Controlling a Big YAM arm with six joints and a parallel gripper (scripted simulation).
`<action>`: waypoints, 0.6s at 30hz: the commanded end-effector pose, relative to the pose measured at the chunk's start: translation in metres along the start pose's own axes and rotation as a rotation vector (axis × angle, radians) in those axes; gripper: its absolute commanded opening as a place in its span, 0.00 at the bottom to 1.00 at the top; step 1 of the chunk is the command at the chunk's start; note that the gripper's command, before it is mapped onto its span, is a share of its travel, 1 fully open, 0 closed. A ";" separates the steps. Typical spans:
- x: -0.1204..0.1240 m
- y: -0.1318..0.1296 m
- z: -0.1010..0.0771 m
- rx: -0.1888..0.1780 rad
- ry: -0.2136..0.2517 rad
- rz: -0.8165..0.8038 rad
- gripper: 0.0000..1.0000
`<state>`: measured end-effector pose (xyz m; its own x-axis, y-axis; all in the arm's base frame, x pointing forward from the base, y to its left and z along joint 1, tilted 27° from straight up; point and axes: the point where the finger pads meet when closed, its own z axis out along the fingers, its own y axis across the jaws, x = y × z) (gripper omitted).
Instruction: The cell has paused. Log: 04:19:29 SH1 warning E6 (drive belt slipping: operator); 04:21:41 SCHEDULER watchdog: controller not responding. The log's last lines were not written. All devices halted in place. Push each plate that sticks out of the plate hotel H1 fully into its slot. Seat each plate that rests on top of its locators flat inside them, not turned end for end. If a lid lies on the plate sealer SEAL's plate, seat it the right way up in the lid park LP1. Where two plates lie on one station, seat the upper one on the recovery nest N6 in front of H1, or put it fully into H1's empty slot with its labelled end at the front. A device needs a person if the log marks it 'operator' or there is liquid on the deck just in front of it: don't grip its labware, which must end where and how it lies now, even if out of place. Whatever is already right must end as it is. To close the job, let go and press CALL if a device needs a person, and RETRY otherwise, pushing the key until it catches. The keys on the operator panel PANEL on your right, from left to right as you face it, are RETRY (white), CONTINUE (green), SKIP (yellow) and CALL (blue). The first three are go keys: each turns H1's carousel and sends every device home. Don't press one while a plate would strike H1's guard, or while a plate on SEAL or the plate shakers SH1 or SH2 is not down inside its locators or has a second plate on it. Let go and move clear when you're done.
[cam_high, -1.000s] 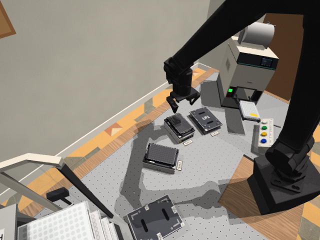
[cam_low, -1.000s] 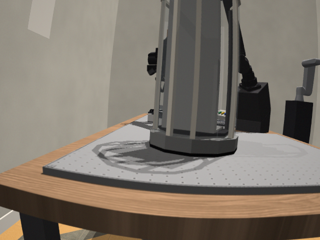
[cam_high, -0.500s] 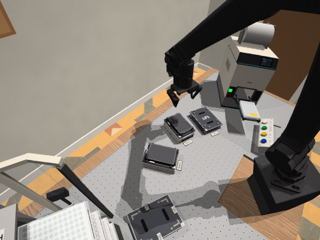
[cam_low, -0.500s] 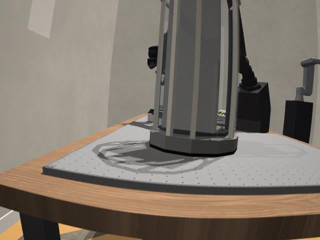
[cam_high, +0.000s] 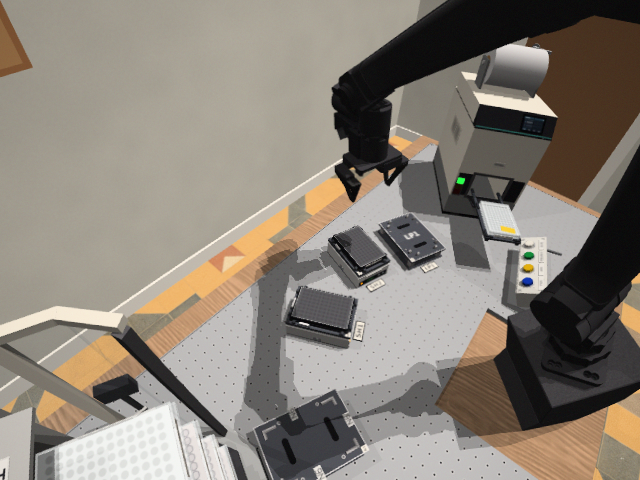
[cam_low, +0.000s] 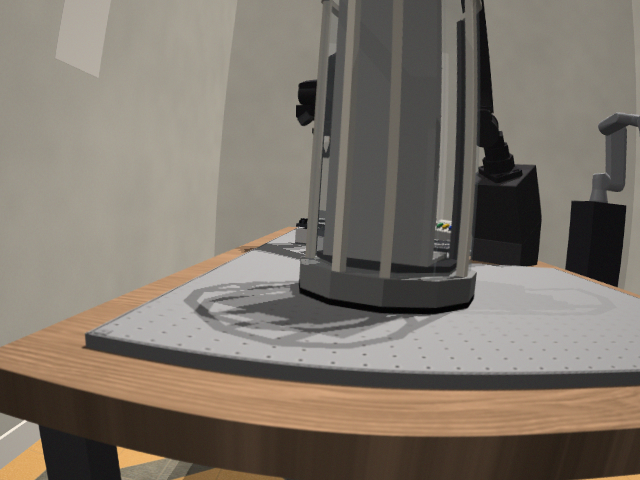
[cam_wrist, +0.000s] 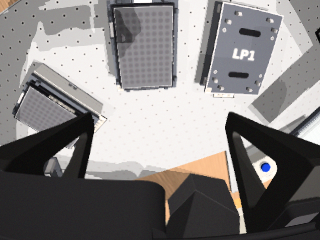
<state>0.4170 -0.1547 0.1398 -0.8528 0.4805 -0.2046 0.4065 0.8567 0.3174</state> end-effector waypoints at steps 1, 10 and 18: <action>-0.019 0.009 -0.008 -0.009 -0.016 -0.038 1.00; 0.000 -0.034 0.006 -0.108 0.012 0.134 1.00; 0.001 -0.047 0.008 -0.111 0.012 0.112 1.00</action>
<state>0.3990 -0.1930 0.1205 -0.7918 0.5948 -0.1390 0.4901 0.7544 0.4366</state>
